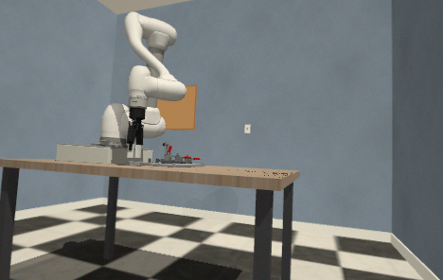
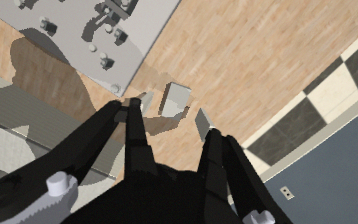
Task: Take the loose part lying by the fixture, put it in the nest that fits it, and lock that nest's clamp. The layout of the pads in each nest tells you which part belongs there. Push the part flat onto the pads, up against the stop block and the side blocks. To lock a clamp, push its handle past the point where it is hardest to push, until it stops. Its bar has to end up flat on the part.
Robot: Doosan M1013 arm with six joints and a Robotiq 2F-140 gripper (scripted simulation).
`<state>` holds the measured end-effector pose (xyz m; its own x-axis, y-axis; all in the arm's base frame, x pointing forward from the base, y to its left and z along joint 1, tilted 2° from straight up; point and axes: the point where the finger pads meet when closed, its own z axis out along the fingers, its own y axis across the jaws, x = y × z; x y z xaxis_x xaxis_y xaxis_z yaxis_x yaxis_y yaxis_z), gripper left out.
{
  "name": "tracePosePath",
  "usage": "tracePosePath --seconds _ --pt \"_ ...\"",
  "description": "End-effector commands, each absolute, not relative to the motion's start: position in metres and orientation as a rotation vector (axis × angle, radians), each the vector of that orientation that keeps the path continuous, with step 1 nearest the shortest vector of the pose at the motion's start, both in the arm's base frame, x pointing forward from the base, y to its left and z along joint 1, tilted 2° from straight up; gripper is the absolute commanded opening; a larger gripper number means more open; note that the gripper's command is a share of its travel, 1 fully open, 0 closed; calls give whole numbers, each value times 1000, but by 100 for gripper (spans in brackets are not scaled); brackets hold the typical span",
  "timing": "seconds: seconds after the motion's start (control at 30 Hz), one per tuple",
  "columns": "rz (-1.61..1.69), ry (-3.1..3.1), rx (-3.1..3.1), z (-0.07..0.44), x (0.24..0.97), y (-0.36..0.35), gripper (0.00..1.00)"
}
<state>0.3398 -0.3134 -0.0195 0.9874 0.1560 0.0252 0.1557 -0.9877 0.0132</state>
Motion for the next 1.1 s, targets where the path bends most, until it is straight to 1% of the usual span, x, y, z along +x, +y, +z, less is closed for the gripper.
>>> tracePosePath --seconds 0.0,0.6,1.07 --pt "41 245 3121 -22 340 -313 62" --pt "41 245 3121 -46 341 -314 62" --pt "41 245 3121 -48 341 -314 62"
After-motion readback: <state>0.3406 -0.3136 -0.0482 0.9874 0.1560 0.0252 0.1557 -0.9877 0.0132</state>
